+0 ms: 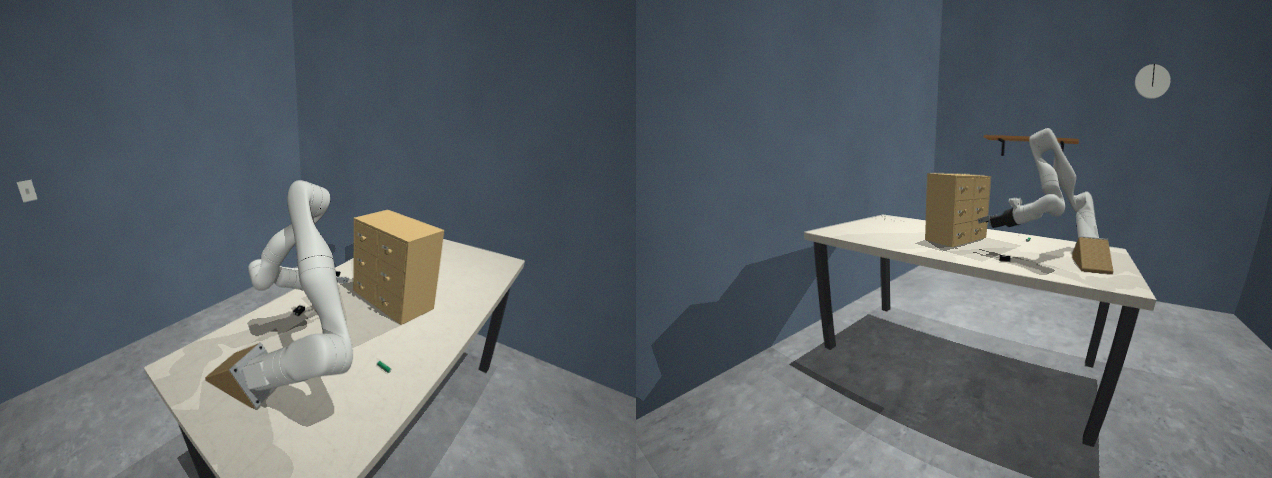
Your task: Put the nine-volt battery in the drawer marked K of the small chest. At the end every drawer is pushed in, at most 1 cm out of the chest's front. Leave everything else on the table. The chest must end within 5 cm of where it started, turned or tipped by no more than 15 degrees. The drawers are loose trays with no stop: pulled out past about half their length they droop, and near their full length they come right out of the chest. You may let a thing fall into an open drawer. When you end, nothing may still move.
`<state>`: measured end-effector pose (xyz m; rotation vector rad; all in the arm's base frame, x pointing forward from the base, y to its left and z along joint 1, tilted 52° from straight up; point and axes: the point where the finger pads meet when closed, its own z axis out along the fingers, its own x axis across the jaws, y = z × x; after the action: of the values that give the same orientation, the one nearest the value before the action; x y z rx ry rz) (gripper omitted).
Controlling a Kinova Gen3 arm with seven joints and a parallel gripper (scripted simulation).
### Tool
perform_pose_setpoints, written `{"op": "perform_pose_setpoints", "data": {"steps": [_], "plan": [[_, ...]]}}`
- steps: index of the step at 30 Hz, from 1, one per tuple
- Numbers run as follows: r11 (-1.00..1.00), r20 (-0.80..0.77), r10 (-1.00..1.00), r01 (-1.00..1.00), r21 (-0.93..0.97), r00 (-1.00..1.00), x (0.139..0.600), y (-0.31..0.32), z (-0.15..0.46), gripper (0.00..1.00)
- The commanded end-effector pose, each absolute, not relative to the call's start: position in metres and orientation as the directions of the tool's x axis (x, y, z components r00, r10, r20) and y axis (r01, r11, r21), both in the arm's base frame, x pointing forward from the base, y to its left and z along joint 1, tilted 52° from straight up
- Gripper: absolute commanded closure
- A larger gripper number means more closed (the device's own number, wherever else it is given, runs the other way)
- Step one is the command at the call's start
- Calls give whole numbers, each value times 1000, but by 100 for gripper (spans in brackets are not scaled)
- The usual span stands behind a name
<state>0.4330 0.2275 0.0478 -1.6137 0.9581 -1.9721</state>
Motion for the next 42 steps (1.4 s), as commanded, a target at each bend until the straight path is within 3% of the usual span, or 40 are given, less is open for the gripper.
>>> {"op": "perform_pose_setpoints", "data": {"steps": [1,14,15,42], "plan": [[-700,697,-676,-86,-709,-238,433,221,40,0],[-707,697,-677,-56,-705,-237,435,219,39,0],[-707,697,-677,-56,-705,-237,435,219,39,33],[-707,697,-677,-56,-705,-237,438,218,38,33]]}}
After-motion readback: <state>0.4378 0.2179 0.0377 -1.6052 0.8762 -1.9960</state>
